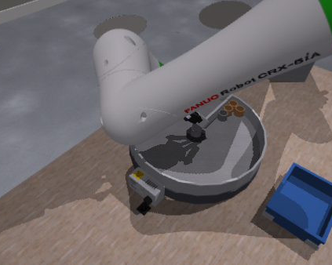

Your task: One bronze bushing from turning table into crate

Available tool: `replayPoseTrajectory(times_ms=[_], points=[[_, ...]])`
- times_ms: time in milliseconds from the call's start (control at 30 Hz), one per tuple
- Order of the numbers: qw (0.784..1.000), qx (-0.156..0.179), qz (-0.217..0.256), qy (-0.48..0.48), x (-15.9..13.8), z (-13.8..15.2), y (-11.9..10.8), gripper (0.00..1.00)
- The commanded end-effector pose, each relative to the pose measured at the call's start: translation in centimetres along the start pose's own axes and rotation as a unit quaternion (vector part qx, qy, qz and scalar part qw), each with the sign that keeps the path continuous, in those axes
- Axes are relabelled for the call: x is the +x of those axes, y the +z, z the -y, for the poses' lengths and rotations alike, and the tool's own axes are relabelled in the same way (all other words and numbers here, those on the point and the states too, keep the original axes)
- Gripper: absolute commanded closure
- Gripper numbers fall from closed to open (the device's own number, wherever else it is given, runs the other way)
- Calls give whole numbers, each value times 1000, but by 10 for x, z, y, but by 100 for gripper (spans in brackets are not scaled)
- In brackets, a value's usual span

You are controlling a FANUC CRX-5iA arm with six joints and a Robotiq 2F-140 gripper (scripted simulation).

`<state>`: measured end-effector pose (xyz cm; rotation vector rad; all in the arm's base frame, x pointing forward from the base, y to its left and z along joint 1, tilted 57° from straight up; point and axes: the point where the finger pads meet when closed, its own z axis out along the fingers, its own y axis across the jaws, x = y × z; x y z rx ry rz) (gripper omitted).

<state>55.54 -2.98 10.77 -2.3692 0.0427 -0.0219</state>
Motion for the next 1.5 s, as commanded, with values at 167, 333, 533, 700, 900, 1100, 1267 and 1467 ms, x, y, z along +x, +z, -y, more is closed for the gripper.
replayPoseTrajectory(times_ms=[167, 333, 533, 700, 900, 1100, 1267, 1467], points=[[1000, 0, 0, 0, 0, 0, 0, 100], [1000, 0, 0, 0, 0, 0, 0, 100], [1000, 0, 0, 0, 0, 0, 0, 100], [1000, 0, 0, 0, 0, 0, 0, 100], [1000, 0, 0, 0, 0, 0, 0, 100], [1000, 0, 0, 0, 1, 0, 2, 100], [1000, 0, 0, 0, 2, 0, 3, 100], [1000, 0, 0, 0, 3, 0, 4, 100]])
